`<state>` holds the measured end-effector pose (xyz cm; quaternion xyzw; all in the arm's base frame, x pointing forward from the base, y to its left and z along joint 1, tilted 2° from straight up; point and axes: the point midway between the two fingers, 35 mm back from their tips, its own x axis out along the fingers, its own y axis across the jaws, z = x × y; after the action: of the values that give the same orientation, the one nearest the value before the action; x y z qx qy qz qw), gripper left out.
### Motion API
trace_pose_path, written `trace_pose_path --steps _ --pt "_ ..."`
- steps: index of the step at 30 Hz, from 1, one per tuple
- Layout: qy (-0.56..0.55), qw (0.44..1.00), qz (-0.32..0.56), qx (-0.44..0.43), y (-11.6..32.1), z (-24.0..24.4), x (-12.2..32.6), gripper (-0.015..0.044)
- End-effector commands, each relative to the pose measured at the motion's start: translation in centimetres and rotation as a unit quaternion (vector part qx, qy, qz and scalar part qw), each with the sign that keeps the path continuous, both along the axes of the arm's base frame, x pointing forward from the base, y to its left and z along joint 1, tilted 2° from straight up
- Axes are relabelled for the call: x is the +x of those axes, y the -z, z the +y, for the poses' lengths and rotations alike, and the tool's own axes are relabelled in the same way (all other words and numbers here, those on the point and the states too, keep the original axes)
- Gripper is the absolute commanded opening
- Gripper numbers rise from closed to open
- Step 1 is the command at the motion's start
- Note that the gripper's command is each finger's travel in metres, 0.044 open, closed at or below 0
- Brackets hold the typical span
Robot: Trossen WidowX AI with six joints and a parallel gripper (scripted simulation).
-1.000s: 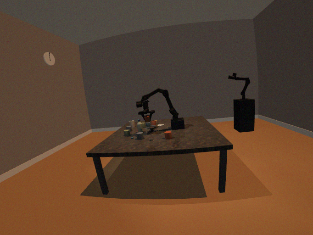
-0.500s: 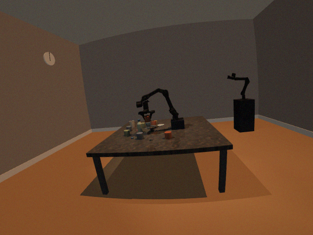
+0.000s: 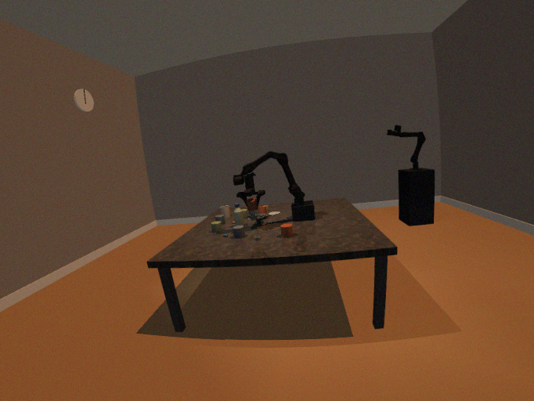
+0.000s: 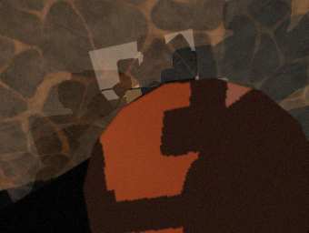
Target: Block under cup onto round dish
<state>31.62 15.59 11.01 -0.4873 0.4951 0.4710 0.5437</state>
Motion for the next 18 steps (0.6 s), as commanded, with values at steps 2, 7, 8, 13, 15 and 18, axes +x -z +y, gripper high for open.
trace_pose_path --steps 2,7,8,13,15,18 --pt "-0.003 1.0 0.004 0.0 2.3 2.9 -2.1 0.0" --pt "-0.004 1.0 0.004 0.002 4.6 5.5 -4.5 0.0" --pt "-0.004 1.0 0.004 0.002 5.1 6.0 -5.0 0.0" --pt "-0.005 1.0 0.005 0.004 7.3 8.0 -7.9 0.0" --pt "-0.005 1.0 0.005 0.005 8.1 8.6 -9.0 0.0" --pt "-0.005 1.0 0.005 0.005 8.4 8.8 -9.4 0.0"
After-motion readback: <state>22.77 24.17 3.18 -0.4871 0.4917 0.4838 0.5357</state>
